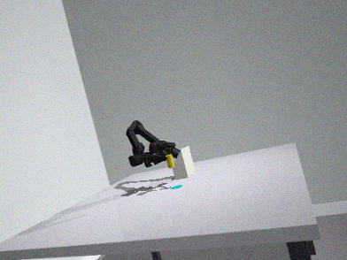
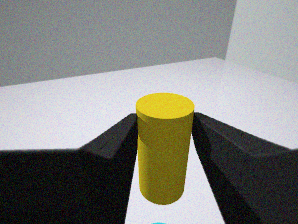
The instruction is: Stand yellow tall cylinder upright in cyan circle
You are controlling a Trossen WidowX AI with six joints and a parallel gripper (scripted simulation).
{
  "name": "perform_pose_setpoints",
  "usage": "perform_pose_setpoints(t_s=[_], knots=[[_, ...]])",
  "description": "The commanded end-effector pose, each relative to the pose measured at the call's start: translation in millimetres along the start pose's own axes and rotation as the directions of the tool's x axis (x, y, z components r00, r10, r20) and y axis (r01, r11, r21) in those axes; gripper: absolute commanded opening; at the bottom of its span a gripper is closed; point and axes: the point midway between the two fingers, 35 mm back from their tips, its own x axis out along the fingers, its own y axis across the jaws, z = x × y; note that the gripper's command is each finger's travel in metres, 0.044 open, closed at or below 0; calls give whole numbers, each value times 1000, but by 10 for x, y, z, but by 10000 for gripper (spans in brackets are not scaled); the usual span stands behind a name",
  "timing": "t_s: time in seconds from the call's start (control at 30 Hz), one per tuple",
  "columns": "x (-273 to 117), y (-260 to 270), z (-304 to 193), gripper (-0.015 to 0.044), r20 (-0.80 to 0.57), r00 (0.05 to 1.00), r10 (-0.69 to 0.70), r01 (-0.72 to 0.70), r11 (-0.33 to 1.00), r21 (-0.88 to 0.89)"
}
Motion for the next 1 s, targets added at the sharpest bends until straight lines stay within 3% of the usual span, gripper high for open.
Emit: perform_pose_setpoints(t_s=[0.0, 0.23, 0.97], knots=[[-2, 0, 15, 105, 9, 1000, -2, 2, 1000, -6], [0, -4, -6, 105, 8, 1000, -2, 2, 1000, -6], [68, -23, -707, 105, 1, 1000, 3, -3, 1000, -6]])
